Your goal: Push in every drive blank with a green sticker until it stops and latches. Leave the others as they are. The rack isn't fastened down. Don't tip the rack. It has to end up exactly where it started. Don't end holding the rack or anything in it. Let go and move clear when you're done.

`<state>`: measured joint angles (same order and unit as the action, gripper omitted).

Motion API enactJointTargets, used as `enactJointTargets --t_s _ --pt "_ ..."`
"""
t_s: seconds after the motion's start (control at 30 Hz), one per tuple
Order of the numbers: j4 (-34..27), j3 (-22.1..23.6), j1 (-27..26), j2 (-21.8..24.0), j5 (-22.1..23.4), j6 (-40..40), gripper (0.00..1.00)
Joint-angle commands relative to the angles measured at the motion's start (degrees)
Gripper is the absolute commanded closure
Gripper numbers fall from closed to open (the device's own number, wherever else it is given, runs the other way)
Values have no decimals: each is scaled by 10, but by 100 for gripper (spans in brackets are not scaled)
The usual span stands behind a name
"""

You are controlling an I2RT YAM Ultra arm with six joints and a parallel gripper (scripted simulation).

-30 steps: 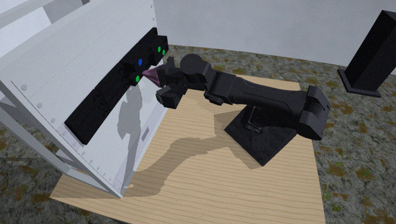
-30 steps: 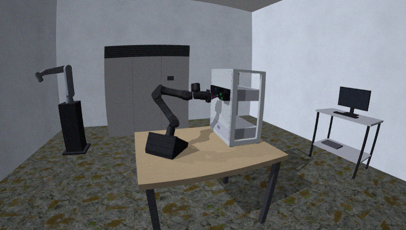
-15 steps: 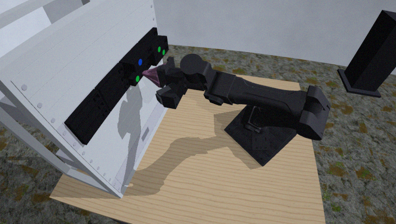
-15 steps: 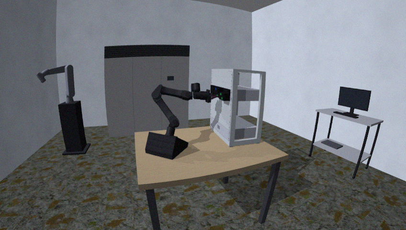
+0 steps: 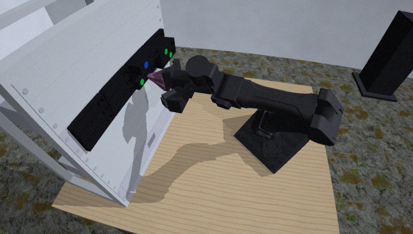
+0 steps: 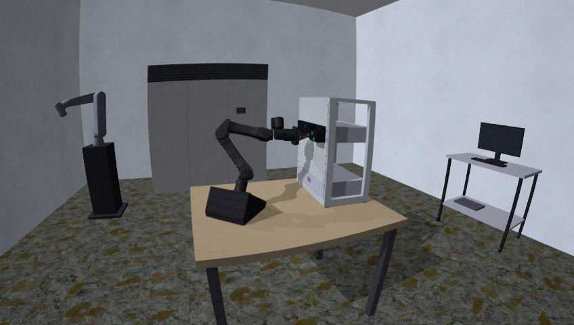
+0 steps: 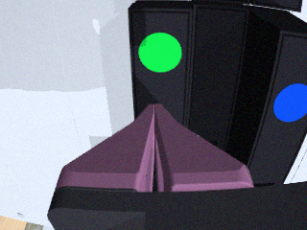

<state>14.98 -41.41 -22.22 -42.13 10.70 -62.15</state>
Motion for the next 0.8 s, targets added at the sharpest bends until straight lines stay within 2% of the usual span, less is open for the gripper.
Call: enactJointTargets --t_s 0.0,0.77 --pt "24 -26 -6 -13 -19 3 100" --pt "23 -33 -9 -18 -17 4 100"
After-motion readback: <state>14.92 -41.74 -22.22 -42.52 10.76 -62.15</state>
